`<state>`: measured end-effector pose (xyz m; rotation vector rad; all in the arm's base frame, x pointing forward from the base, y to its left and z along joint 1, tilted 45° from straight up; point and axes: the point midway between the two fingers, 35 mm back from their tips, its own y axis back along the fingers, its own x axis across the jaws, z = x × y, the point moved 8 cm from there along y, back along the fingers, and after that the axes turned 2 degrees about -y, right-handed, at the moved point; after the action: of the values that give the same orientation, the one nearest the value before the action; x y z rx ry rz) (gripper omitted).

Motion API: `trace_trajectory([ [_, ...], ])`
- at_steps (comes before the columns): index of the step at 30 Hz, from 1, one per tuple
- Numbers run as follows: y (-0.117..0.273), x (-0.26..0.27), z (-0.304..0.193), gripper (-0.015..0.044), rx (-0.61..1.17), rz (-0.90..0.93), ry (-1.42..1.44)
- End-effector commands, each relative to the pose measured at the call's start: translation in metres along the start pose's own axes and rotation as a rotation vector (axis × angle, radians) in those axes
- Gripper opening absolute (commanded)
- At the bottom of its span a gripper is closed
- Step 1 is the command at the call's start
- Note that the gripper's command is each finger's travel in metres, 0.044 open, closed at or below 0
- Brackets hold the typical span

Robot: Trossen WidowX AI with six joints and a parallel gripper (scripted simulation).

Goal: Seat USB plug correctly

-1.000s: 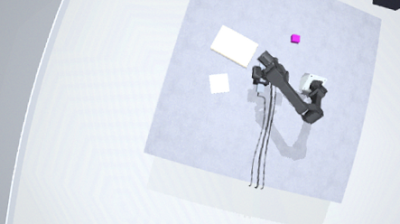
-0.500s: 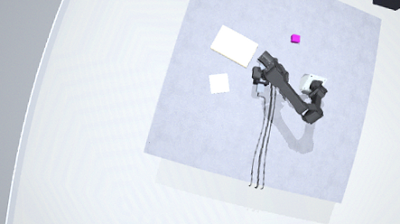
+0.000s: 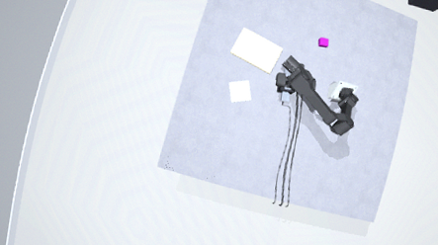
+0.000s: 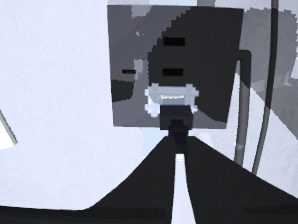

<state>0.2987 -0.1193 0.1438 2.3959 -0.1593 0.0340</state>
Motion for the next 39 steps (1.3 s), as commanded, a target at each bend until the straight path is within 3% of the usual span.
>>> trace_trajectory([
  [1,-0.0014,0.0002,-0.0003,0.0,0.006,0.0,-0.007],
  [39,-0.006,0.0002,-0.0006,0.0,0.021,0.001,-0.021],
])
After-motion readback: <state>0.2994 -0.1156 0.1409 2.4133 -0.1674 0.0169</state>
